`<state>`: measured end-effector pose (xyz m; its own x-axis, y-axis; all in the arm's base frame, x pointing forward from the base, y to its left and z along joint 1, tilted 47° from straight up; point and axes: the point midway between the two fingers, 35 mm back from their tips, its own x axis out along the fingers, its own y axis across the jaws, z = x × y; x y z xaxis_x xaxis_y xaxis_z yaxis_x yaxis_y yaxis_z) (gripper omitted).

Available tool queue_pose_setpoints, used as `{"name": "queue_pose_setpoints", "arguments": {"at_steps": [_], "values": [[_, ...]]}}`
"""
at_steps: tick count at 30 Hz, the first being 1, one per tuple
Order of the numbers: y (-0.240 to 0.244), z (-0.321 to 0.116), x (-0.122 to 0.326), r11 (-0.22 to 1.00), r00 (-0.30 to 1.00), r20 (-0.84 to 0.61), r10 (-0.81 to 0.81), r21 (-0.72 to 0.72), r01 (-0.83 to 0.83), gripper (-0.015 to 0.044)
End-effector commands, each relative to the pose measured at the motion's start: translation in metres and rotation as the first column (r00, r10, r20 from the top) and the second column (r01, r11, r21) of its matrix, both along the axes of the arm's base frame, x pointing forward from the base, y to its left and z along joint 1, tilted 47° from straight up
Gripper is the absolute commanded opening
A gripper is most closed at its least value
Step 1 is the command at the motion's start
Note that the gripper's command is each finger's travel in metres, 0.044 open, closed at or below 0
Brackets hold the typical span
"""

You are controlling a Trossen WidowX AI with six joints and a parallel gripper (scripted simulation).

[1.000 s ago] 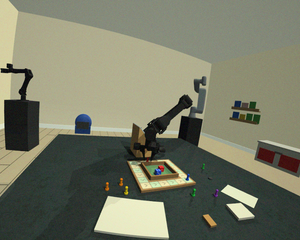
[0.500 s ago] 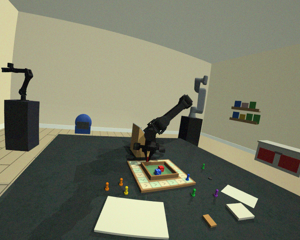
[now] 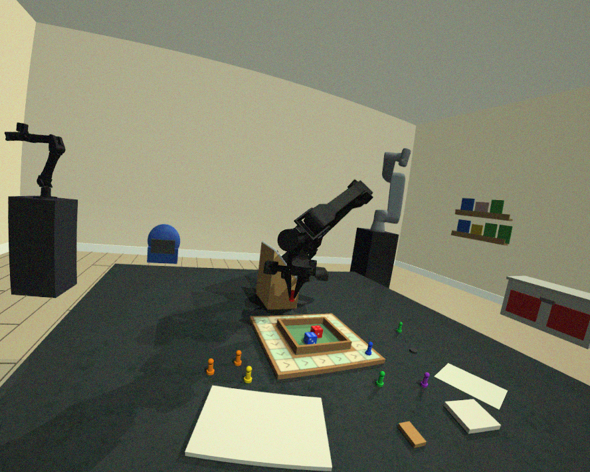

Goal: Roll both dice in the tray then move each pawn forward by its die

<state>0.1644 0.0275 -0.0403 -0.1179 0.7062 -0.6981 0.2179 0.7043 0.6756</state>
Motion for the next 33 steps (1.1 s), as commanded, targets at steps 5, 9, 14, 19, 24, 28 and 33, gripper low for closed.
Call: {"name": "queue_pose_setpoints", "arguments": {"at_steps": [5, 9, 14, 19, 24, 28, 33], "values": [[-0.031, 0.036, 0.002, 1.0, 1.0, 0.011, 0.009, 0.002, -0.009, 0.0], [-0.04, 0.048, 0.0, 1.0, 1.0, 0.011, 0.011, 0.009, -0.011, 0.0], [-0.041, 0.044, 0.005, 1.0, 1.0, 0.012, 0.011, 0.008, -0.011, 0.0], [-0.043, 0.029, 0.02, 1.0, 1.0, 0.013, 0.011, 0.006, -0.011, 0.0], [-0.045, 0.013, 0.035, 1.0, 1.0, 0.014, 0.01, 0.005, -0.01, 0.0], [-0.044, -0.001, 0.047, 1.0, 1.0, 0.015, 0.01, 0.004, -0.01, 0.0], [-0.043, -0.02, 0.06, 1.0, 1.0, 0.016, 0.01, 0.004, -0.01, 0.0]]}}
